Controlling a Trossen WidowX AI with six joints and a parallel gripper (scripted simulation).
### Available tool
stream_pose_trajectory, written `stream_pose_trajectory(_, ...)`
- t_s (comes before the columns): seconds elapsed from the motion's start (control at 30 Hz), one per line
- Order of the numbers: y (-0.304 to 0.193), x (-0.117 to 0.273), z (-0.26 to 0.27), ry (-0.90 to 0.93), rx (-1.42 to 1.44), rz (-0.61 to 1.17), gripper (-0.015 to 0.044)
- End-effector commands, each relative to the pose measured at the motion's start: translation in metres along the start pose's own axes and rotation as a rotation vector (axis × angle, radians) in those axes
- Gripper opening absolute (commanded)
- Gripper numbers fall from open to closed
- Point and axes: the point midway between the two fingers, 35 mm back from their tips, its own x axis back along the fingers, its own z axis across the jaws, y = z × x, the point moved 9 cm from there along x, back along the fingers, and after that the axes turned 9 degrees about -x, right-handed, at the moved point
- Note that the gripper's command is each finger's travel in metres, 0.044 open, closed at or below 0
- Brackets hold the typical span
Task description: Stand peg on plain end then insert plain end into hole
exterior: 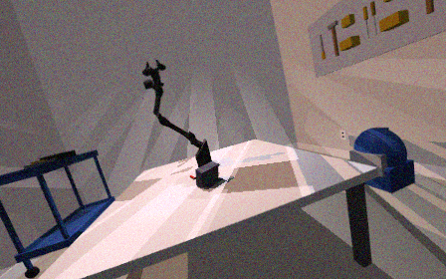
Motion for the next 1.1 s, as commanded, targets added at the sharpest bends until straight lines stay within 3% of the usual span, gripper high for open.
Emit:
stream_pose_trajectory(0.0,0.0,0.0,-0.001,-0.002,0.002,-0.001,0.0426)
stream_pose_trajectory(0.5,0.052,0.011,-0.079,-0.299,0.3,-0.122,0.044)
stream_pose_trajectory(1.07,0.132,0.054,-0.158,-0.716,0.645,-0.23,0.044)
